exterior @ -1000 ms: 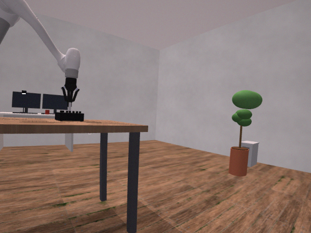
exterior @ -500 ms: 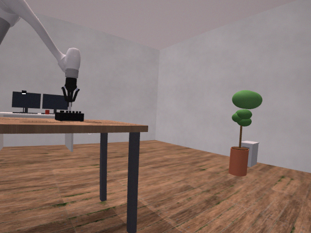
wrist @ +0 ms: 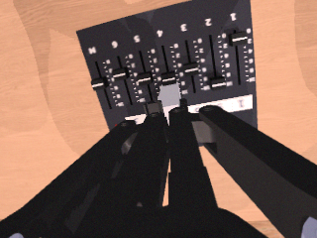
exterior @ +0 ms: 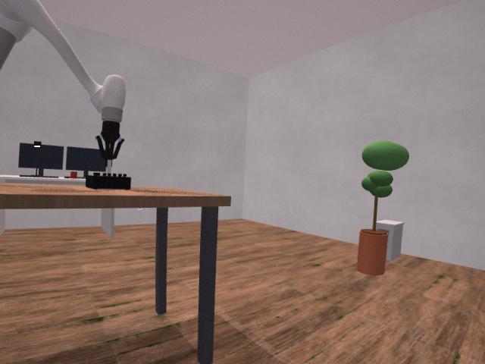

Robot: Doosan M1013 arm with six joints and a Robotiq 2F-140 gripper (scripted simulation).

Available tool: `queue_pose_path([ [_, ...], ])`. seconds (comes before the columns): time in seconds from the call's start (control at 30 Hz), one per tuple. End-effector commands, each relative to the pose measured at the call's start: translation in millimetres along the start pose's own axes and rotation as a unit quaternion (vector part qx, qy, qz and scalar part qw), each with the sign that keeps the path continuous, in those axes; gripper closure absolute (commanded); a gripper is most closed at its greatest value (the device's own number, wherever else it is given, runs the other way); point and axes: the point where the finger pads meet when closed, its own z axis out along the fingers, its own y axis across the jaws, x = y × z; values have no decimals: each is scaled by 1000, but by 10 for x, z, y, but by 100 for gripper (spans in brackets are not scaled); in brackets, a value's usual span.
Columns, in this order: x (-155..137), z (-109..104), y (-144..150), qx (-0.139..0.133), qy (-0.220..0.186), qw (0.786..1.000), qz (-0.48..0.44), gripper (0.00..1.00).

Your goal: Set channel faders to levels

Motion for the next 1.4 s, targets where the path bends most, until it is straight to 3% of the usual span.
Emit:
queue_pose_path([
  [0.0, 0, -1, 0, 0, 0, 1000, 0, 100],
  [0.97, -60, -7, 0, 0, 0, 1000, 0, 100],
  [1.37, -60, -287, 0, 0, 0, 1000, 0, 100],
])
